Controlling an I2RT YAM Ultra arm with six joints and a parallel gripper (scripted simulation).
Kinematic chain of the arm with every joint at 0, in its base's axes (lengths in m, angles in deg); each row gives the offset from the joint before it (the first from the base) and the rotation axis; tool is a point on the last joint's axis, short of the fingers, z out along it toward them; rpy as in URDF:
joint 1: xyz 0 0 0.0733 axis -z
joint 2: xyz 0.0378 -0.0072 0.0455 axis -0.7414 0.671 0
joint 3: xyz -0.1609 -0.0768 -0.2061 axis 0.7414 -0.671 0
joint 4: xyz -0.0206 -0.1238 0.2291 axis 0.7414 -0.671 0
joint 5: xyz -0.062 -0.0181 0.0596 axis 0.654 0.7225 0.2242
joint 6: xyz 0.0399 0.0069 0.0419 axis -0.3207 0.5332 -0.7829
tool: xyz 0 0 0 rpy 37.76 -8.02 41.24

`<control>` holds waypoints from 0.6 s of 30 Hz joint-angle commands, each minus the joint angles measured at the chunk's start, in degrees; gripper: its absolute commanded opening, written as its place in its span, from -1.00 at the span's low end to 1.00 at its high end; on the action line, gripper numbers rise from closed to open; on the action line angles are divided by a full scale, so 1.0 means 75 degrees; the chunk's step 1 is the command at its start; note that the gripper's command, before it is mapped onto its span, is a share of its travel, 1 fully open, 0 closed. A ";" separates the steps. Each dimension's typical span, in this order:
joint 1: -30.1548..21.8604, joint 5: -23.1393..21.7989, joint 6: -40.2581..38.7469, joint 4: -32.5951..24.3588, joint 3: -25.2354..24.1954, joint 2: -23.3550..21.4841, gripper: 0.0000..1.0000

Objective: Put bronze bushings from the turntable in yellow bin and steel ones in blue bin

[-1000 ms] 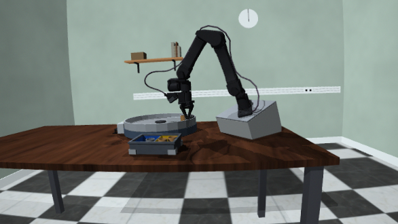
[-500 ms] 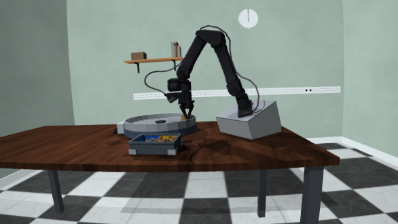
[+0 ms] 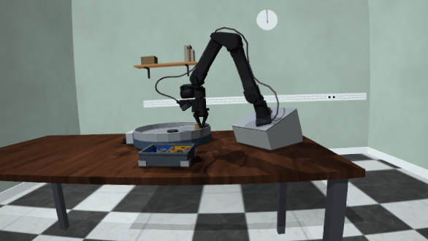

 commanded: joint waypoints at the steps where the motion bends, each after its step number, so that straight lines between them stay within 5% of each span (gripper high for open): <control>1: 0.0096 0.0176 0.0000 0.0161 0.0019 -0.0100 -1.00; 18: 0.0421 0.0117 0.0370 -0.1350 0.0772 -0.0843 -1.00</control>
